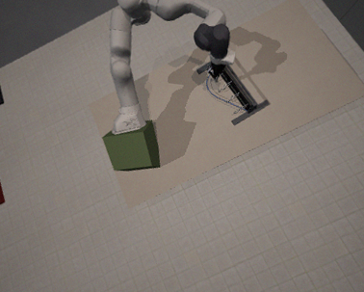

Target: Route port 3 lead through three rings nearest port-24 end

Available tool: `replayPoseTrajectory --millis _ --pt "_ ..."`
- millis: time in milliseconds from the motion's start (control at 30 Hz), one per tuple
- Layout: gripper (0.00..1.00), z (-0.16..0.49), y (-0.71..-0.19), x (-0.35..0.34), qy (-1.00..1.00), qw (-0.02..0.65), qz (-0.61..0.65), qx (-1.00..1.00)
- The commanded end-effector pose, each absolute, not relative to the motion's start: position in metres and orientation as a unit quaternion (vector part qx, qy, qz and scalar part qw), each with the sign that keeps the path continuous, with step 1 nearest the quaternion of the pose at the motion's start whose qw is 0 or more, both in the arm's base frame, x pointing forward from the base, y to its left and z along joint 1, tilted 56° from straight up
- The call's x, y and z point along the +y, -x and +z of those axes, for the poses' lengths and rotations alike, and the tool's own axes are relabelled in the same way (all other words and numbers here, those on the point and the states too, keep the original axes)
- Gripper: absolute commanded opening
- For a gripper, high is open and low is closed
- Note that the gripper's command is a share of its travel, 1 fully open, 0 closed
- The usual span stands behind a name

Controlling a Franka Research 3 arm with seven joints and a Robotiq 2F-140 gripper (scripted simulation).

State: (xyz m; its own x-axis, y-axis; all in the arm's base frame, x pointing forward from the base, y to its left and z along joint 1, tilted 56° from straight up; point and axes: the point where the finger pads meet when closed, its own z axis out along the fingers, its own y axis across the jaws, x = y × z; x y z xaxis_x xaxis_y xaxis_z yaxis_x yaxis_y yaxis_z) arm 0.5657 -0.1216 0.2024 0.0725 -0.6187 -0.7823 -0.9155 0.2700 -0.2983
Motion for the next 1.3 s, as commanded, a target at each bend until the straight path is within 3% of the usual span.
replayPoseTrajectory --millis 0,133,167,1267 --pt "0.0 0.2016 -0.5386 -0.0998 0.56 0.433 0.181 0.682" --pt "0.0 0.2035 -0.531 -0.0905 0.559 0.434 0.185 0.682" --pt "0.2 0.2035 -0.531 -0.0905 0.559 0.434 0.185 0.682" --pt "0.2 0.2035 -0.531 -0.0905 0.559 0.434 0.185 0.682"
